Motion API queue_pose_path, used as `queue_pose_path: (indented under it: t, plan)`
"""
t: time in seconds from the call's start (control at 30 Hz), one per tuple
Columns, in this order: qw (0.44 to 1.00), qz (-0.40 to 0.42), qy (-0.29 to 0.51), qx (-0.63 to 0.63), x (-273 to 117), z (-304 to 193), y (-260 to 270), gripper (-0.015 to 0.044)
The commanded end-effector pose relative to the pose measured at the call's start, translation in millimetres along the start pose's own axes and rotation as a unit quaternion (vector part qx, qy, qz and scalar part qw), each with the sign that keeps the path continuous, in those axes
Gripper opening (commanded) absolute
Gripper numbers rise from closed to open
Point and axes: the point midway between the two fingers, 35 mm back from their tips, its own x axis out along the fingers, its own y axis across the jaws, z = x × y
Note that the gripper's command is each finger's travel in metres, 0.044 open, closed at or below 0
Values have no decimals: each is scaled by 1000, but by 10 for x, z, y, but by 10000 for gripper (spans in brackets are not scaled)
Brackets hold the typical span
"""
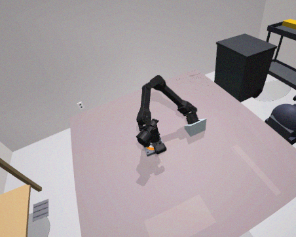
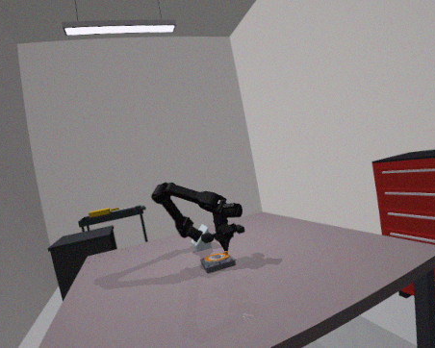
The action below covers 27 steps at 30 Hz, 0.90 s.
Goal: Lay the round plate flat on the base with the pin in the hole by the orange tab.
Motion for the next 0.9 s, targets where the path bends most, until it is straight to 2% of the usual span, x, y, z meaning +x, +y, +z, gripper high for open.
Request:
queue_pose_path:
  t: [0.0, 0.87]
  plan:
    - [1000, -1, -2, -1, -8, 53, -1, 0]
    - [1000, -2, -3, 0, -27, 380, -99, 0]
